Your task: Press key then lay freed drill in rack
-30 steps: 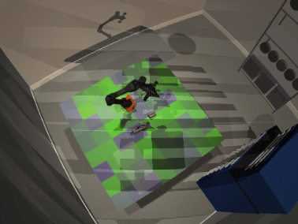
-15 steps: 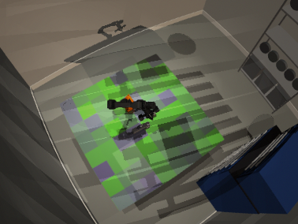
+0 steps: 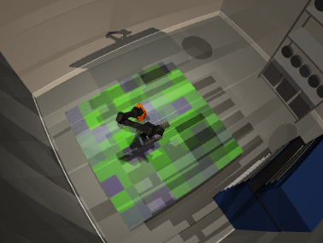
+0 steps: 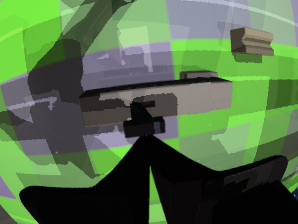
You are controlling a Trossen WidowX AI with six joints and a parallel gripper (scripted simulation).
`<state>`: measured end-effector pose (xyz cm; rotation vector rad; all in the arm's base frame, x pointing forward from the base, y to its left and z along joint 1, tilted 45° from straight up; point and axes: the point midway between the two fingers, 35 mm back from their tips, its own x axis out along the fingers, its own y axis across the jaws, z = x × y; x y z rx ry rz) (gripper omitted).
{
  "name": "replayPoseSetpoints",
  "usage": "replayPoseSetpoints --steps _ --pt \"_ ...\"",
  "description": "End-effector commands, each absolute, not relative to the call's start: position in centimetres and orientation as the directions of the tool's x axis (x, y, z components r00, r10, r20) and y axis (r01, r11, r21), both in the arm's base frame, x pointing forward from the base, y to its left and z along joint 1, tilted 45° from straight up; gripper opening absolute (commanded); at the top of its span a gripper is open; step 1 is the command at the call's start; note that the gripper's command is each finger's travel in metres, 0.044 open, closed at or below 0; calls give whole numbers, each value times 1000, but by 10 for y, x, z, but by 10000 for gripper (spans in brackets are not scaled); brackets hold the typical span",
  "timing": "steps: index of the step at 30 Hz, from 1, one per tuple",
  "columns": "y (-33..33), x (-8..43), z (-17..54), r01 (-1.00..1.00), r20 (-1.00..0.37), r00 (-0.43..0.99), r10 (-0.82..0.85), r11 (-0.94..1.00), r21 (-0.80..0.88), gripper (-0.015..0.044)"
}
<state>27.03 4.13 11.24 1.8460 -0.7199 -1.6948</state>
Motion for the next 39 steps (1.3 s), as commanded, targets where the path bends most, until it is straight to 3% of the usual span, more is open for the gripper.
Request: replayPoseSetpoints --steps 1,39 --pt "40 270 111 -31 -716 70 -695 -719 695 0" --pt "25 270 97 -20 -716 61 -696 -718 696 0"
